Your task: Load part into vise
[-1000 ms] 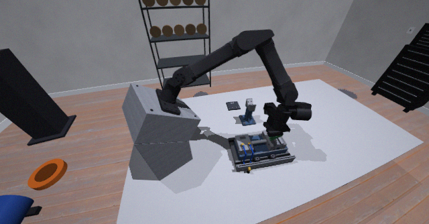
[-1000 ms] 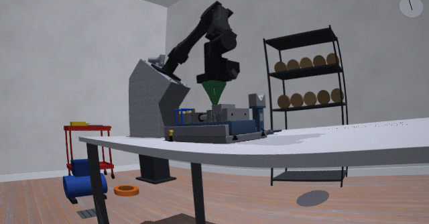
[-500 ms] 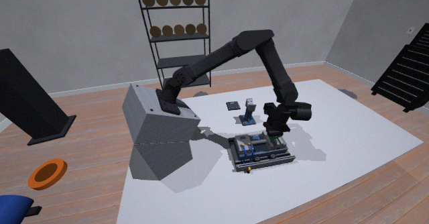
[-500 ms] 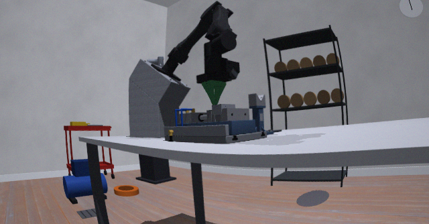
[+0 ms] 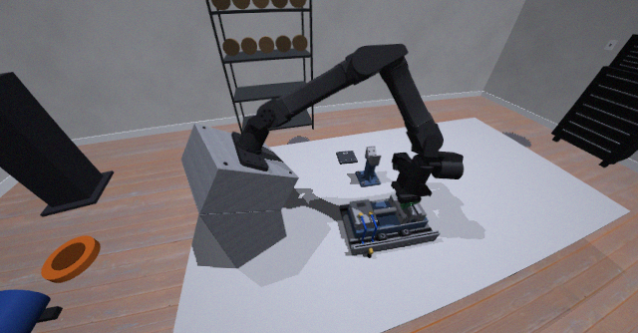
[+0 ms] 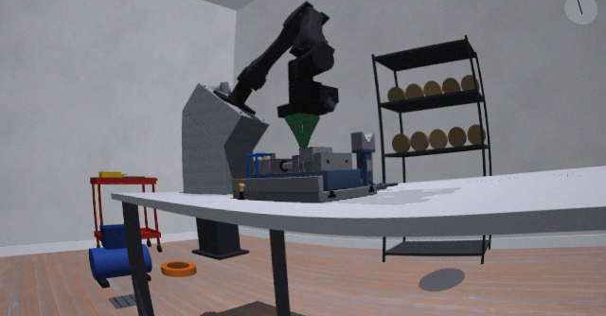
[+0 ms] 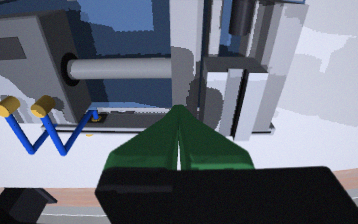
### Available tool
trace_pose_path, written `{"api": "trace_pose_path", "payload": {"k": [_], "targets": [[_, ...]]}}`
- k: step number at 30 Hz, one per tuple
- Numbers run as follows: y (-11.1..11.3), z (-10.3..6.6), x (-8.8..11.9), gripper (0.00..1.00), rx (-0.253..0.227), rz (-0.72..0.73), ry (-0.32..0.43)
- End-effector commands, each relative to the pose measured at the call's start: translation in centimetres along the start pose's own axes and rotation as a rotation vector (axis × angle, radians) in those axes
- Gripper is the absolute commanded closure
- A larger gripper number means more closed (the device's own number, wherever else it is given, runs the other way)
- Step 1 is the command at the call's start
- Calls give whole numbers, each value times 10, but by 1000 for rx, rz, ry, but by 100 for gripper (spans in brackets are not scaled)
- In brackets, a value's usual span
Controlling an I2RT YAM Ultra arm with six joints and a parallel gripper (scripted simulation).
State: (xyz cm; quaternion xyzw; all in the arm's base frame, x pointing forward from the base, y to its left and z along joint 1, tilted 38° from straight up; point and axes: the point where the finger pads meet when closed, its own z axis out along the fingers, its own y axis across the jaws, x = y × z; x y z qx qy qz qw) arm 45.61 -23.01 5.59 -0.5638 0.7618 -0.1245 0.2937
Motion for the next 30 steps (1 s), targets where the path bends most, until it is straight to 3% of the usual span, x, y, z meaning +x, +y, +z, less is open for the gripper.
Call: {"api": "trace_pose_path", "payload": {"k": [1, 11, 30], "targets": [[-18, -12, 1, 100, 41, -7, 7], [-12, -4, 2, 100, 16, 5, 1], [-17, -7, 3, 100, 21, 3, 4]]}}
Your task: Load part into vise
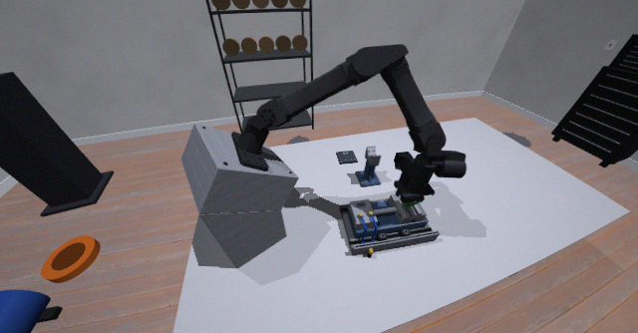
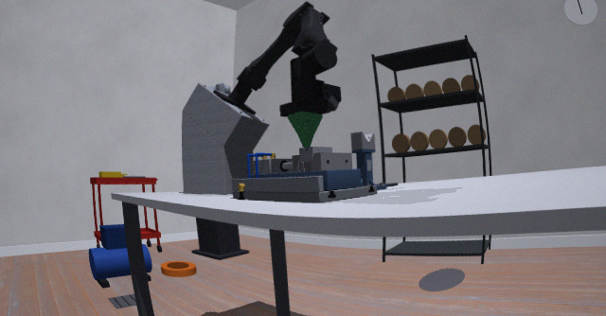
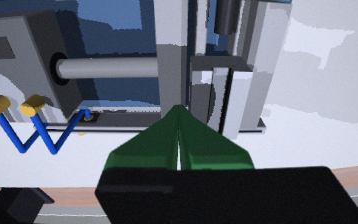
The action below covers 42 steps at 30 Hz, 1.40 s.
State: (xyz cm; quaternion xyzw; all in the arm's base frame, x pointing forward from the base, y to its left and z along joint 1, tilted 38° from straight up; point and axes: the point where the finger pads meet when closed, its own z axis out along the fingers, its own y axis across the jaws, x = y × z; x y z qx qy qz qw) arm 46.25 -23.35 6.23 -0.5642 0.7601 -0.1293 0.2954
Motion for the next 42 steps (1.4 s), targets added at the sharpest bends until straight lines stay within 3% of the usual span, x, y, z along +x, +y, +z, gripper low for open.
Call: {"api": "trace_pose_path", "payload": {"k": [1, 25, 31, 39, 42], "targets": [[-8, -5, 3, 100, 12, 8, 2], [-8, -5, 3, 100, 12, 8, 2], [-13, -9, 3, 100, 32, -2, 7], [2, -10, 2, 100, 11, 11, 3], [-6, -13, 2, 100, 29, 1, 7]]}}
